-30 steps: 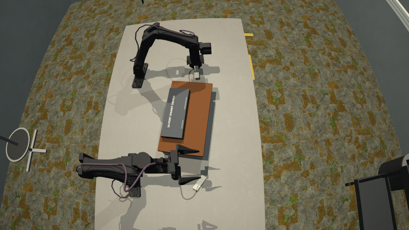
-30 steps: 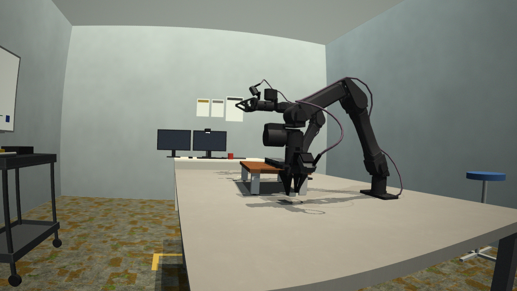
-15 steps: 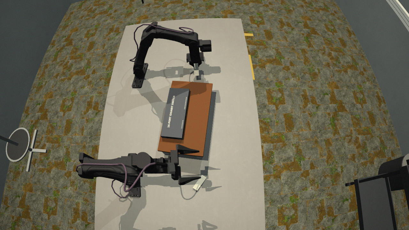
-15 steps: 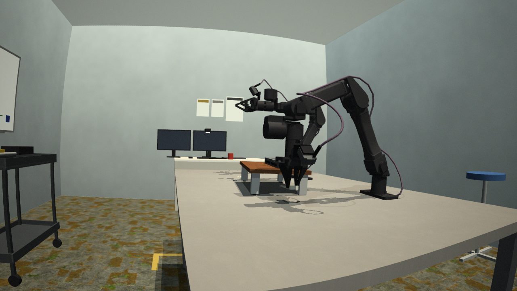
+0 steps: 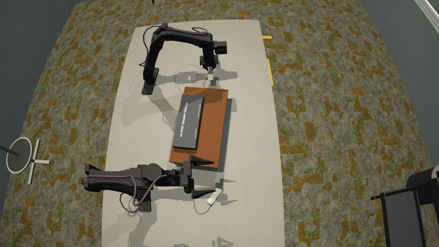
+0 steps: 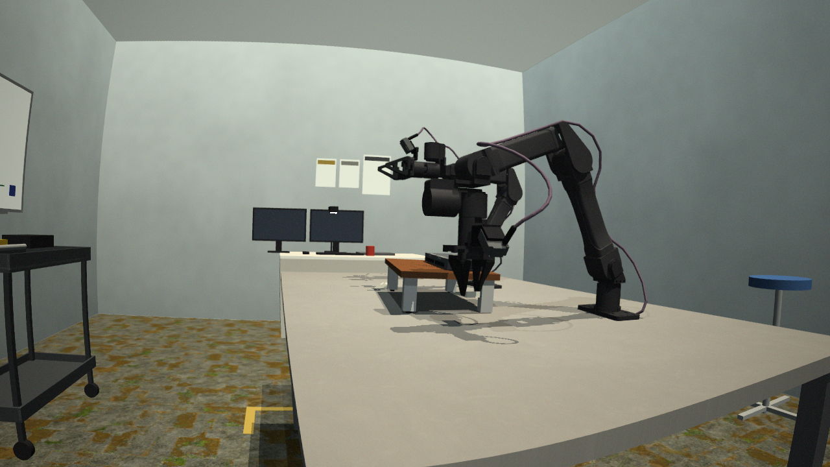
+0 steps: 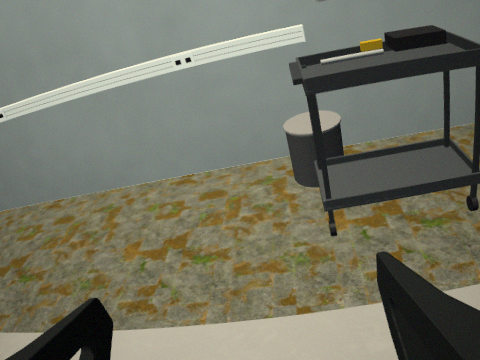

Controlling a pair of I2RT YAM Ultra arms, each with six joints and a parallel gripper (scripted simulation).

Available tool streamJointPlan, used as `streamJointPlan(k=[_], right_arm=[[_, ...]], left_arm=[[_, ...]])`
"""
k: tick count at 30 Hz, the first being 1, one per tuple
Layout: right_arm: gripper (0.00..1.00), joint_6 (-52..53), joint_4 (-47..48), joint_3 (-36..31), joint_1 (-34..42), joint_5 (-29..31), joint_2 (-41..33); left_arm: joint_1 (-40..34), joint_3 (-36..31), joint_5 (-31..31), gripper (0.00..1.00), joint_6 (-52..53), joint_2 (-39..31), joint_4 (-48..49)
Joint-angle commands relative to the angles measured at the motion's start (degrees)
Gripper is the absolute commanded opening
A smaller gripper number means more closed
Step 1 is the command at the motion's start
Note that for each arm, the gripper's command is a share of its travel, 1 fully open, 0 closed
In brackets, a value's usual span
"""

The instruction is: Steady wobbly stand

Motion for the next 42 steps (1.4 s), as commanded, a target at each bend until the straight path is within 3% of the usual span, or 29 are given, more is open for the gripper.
streamJointPlan(k=[1,3,4,13,18,26,37,39,42], right_arm=[[1.00,0.21,-0.53,1.06,-0.23,-0.43,-1.71],[1.00,0.21,-0.53,1.06,-0.23,-0.43,-1.71],[1.00,0.21,-0.53,1.06,-0.23,-0.43,-1.71],[1.00,0.21,-0.53,1.06,-0.23,-0.43,-1.71],[1.00,0.21,-0.53,1.06,-0.23,-0.43,-1.71],[1.00,0.21,-0.53,1.06,-0.23,-0.43,-1.71],[1.00,0.21,-0.53,1.06,-0.23,-0.43,-1.71],[1.00,0.21,-0.53,1.06,-0.23,-0.43,-1.71],[1.00,0.21,-0.53,1.06,-0.23,-0.43,-1.71]], left_arm=[[0.43,1.95,-1.08,0.00,0.38,-0.83,-1.71],[0.43,1.95,-1.08,0.00,0.38,-0.83,-1.71],[-1.14,-2.37,-0.84,0.00,0.64,-1.85,-1.88],[-5.69,-21.09,-1.02,0.00,2.08,-10.78,13.69],[-7.54,-28.53,-1.04,0.00,2.33,-14.56,16.74],[-8.62,-32.88,-0.89,0.00,2.50,-16.63,17.61],[-8.74,-34.06,-0.84,0.00,2.20,-17.16,15.40],[-8.83,-34.45,-0.78,0.00,2.42,-14.26,18.68],[-8.89,-34.42,-0.76,0.00,2.36,-15.38,18.76]])
